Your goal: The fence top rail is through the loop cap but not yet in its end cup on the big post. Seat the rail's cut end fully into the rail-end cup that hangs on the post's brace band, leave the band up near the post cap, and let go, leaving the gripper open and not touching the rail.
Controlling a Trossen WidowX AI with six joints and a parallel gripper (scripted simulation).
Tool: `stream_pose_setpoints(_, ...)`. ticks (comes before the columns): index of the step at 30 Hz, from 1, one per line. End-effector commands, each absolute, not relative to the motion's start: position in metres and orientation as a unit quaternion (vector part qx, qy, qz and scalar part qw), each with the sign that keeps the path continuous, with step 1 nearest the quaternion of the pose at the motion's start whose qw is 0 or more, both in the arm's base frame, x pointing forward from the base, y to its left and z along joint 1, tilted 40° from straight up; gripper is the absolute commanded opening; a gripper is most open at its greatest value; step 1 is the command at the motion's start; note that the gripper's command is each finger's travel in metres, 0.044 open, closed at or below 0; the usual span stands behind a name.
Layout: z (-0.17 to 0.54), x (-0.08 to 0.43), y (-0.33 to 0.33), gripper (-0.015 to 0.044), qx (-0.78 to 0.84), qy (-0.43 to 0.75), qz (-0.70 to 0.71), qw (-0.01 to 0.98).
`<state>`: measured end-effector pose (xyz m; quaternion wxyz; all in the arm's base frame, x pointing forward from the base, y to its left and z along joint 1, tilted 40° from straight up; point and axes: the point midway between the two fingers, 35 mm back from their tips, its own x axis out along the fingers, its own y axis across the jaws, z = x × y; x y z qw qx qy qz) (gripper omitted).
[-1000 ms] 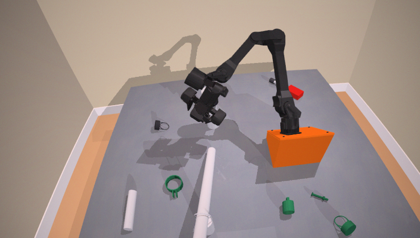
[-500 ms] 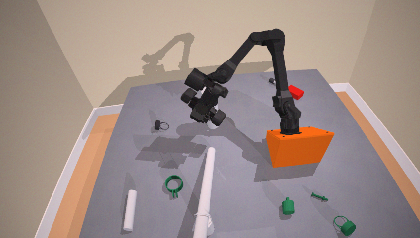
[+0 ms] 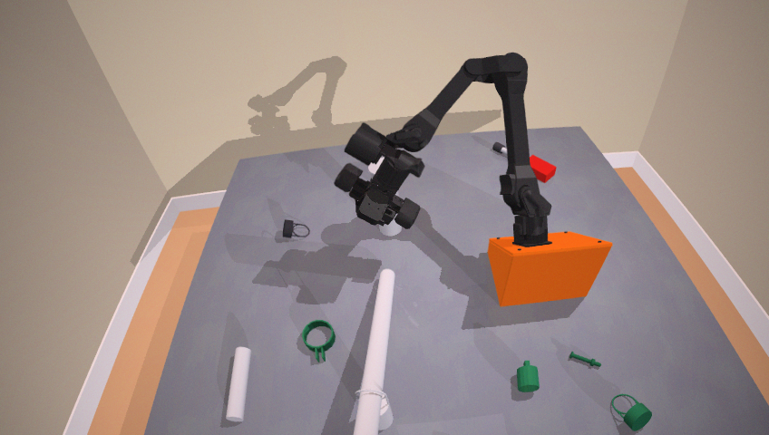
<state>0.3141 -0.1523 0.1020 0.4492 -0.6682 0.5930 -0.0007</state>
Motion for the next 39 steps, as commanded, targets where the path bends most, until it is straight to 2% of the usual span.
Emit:
stream_pose_setpoints(1, 0.101, 0.312, -0.150, 0.0000, -0.675, 0.588, 0.015, 0.446)
stream_pose_setpoints(39, 0.097, 0.287, -0.140, 0.0000, -0.724, 0.547, 0.141, 0.397)
